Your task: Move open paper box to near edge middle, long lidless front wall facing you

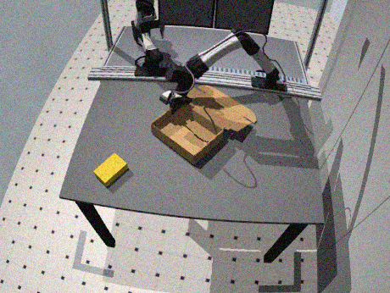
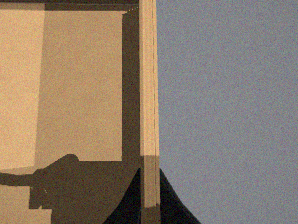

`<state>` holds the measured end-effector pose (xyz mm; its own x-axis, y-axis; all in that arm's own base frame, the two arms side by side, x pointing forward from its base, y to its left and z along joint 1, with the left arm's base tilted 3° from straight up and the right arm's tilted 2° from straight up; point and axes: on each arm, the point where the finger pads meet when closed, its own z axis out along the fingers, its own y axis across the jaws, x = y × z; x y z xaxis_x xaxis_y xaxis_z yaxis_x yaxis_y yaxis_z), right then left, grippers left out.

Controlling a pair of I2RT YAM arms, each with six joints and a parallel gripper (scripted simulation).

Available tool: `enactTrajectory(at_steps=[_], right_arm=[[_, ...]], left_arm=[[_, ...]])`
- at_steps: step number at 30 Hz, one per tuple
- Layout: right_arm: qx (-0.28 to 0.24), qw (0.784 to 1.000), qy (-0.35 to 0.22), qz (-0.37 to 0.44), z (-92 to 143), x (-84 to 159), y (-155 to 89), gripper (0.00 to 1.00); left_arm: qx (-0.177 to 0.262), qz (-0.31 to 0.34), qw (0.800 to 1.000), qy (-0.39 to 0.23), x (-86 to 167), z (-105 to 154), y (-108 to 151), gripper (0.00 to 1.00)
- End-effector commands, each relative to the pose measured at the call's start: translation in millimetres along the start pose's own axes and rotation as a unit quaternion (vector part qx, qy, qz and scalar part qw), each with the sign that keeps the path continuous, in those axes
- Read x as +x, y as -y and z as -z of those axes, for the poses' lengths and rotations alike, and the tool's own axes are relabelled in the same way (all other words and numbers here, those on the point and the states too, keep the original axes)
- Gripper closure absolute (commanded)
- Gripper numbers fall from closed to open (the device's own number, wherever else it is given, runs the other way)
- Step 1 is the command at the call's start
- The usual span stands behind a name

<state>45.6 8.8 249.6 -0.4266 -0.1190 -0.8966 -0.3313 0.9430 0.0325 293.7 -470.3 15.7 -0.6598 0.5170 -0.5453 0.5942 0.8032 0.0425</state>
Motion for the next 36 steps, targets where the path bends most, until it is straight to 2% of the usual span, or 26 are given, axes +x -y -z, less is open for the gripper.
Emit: enactTrajectory(at_steps=[1, 36], right_arm=[[0.0, 1.0, 0.016, -0.001, 7, -4, 2, 0.0], [0.0, 1.0, 0.016, -0.001, 7, -4, 2, 0.0]], left_arm=[[0.021, -0.014, 0.999, 0.026, -16, 17, 5, 1.0], [0.094, -0.13, 0.987, 0.021, 24, 34, -20, 1.0]])
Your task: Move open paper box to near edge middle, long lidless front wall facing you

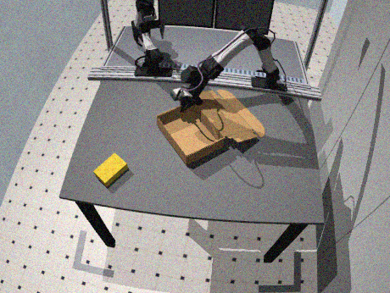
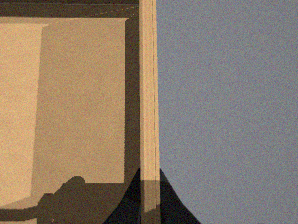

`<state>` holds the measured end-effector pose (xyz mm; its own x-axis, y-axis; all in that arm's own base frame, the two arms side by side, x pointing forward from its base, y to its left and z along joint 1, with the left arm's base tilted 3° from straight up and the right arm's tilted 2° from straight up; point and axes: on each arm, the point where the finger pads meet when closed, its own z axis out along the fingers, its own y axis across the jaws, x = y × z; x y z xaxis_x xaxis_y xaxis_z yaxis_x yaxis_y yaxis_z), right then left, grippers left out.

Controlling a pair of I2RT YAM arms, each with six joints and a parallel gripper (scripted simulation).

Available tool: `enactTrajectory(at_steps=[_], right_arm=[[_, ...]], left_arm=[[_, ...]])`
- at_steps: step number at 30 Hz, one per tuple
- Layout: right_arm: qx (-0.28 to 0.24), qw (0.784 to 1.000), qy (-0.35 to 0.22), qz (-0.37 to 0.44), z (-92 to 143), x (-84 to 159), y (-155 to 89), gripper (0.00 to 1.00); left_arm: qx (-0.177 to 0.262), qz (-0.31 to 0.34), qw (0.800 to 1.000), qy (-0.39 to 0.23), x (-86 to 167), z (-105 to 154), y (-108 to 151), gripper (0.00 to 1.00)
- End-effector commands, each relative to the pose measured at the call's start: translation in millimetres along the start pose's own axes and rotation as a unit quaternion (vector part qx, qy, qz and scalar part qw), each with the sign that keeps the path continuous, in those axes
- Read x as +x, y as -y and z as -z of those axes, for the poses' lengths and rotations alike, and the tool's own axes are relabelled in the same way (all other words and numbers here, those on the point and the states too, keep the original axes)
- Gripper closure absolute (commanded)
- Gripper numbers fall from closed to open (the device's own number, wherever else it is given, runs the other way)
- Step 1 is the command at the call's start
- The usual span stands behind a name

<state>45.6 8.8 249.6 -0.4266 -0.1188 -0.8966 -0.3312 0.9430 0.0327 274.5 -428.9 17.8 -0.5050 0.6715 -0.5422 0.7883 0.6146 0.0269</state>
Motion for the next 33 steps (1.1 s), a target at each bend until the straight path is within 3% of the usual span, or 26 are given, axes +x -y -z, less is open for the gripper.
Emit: enactTrajectory(at_steps=[1, 10, 33], right_arm=[[0.0, 1.0, 0.016, -0.001, 7, -4, 2, 0.0], [0.0, 1.0, 0.016, -0.001, 7, -4, 2, 0.0], [-0.107, 0.993, 0.008, 0.056, 7, 1, -34, 0.0]], left_arm=[[0.014, -0.026, 0.999, 0.021, -10, 13, 1, 1.0], [0.036, -0.058, 0.997, 0.02, 1, 21, -5, 1.0], [0.082, -0.126, 0.989, 0.006, 30, 32, -20, 1.0]])
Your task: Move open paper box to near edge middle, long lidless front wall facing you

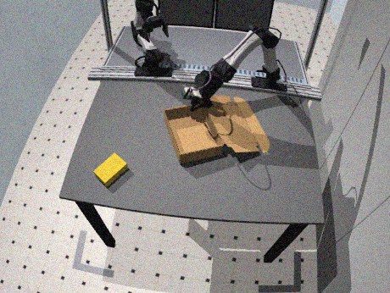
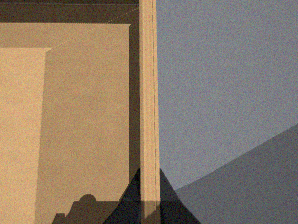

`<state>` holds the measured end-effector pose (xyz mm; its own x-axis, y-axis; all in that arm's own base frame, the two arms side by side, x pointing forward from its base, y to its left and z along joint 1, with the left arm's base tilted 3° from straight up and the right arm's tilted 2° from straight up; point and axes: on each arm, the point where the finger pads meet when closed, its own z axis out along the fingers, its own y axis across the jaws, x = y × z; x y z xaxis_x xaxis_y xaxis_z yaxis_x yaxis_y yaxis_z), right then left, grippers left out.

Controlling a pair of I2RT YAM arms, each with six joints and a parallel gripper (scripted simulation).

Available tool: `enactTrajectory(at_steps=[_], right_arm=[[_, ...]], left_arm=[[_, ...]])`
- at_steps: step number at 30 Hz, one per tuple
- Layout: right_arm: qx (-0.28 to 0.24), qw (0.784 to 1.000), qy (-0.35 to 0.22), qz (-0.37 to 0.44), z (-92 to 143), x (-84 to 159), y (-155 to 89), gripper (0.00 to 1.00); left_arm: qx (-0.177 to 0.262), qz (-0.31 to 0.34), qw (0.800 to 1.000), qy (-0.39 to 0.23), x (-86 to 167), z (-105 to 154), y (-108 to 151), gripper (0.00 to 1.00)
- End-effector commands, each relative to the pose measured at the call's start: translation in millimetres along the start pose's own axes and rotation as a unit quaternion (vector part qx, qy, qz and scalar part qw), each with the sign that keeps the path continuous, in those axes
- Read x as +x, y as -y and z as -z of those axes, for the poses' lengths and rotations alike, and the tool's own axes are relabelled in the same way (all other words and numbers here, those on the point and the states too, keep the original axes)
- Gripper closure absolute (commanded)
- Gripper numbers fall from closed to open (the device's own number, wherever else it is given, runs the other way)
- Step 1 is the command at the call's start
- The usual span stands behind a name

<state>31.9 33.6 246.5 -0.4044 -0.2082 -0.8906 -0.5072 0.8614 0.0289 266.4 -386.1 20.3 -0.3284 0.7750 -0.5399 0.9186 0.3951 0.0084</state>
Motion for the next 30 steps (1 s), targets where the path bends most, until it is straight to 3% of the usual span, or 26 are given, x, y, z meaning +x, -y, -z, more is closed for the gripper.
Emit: enactTrajectory(at_steps=[1, 8, 30], right_arm=[[-0.024, 1.0, 0.016, 0.014, 3, -4, -7, 0.0], [-0.055, 0.998, 0.003, 0.023, -9, 0, -10, 0.0], [-0.078, 0.997, -0.005, 0.027, -46, 0, -10, 0.0]], left_arm=[[0.008, -0.026, 1.0, 0.004, -1, 9, 0, 1.0], [0.024, -0.049, 0.999, 0.005, 7, 17, -4, 1.0], [0.075, -0.124, 0.989, 0.007, 26, 32, -21, 1.0]])
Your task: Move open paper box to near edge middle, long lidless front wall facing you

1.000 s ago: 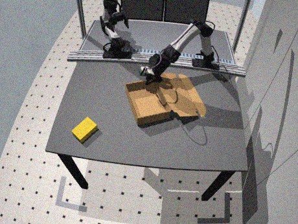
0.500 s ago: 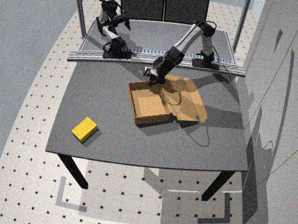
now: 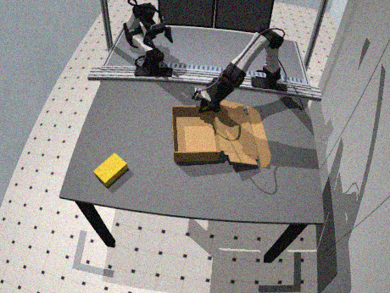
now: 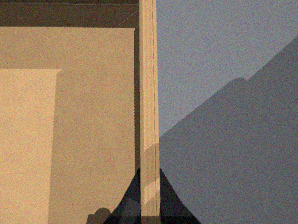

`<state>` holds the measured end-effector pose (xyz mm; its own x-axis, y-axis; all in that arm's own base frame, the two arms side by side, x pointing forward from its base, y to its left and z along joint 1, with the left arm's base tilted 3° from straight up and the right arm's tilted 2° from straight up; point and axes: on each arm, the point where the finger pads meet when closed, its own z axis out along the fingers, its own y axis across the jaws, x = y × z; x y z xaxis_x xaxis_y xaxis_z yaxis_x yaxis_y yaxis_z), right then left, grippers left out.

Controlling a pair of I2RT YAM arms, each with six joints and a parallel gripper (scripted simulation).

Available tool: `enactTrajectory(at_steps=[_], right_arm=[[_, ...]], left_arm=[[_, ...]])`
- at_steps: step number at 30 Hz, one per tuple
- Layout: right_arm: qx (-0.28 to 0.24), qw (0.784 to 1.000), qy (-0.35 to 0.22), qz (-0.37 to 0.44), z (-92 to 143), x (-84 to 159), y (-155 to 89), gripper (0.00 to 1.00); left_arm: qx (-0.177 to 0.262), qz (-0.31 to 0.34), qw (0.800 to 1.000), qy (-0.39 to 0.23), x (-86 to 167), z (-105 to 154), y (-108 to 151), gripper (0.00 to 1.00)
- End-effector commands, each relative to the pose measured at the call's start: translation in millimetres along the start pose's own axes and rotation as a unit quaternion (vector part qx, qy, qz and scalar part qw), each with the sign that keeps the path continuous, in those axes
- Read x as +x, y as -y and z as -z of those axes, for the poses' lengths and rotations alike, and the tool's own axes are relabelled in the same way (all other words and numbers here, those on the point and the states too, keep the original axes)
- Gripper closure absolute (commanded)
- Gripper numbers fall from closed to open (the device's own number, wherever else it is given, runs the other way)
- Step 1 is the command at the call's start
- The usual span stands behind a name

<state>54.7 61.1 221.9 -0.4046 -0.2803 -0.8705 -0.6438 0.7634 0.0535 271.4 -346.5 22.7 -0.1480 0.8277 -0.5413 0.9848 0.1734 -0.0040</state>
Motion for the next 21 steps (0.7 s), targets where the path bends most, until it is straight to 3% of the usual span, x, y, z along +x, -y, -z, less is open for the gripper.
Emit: enactTrajectory(at_steps=[1, 21], right_arm=[[0.001, 1.0, 0.02, 0.0, -5, -7, 3, 0.0], [0.0, 1.0, 0.029, -0.002, -24, -15, 3, 0.0]], left_arm=[[0.007, -0.036, 0.999, 0.009, -5, 15, -1, 1.0], [0.055, -0.086, 0.995, -0.003, 21, 16, -13, 1.0]])
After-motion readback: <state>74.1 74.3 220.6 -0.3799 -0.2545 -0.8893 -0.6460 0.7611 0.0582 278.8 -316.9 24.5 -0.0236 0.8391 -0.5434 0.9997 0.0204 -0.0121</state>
